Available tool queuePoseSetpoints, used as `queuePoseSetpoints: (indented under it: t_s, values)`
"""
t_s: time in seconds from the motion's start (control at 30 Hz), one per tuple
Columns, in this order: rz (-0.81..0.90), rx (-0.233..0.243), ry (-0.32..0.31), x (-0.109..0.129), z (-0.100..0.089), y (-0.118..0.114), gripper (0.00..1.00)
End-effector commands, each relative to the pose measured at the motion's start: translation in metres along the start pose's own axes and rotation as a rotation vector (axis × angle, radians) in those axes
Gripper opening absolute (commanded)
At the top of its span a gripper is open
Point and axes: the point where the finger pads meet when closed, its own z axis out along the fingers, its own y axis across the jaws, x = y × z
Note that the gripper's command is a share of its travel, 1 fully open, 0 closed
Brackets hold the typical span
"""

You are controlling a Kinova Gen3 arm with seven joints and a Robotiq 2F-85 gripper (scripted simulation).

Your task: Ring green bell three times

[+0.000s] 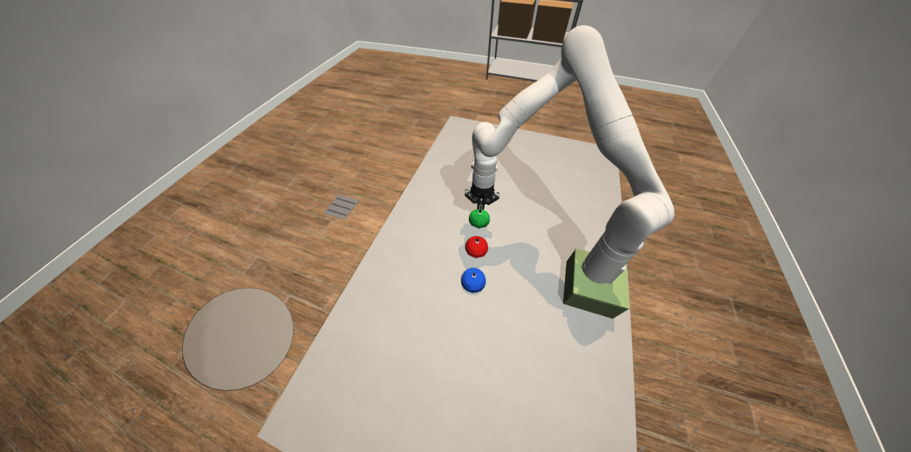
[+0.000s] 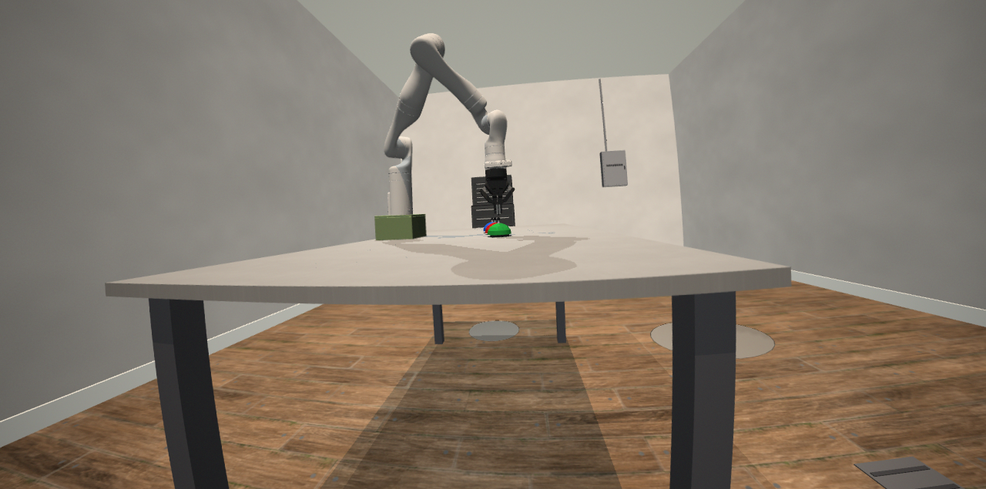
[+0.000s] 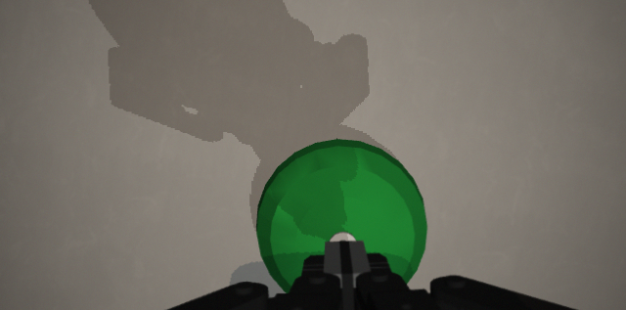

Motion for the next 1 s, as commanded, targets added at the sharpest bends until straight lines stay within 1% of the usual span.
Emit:
queuePoseSetpoints:
  t_s: [0.0, 0.7, 0.97]
  values:
    - [0.000, 0.001, 0.001, 0.0002, -0.0007, -0.0005, 0.00]
    - [0.000, 0.001, 0.001, 0.0002, -0.0006, -0.0005, 0.00]
    - [0.000, 0.001, 0.001, 0.0003, 0.0037, -0.0005, 0.00]
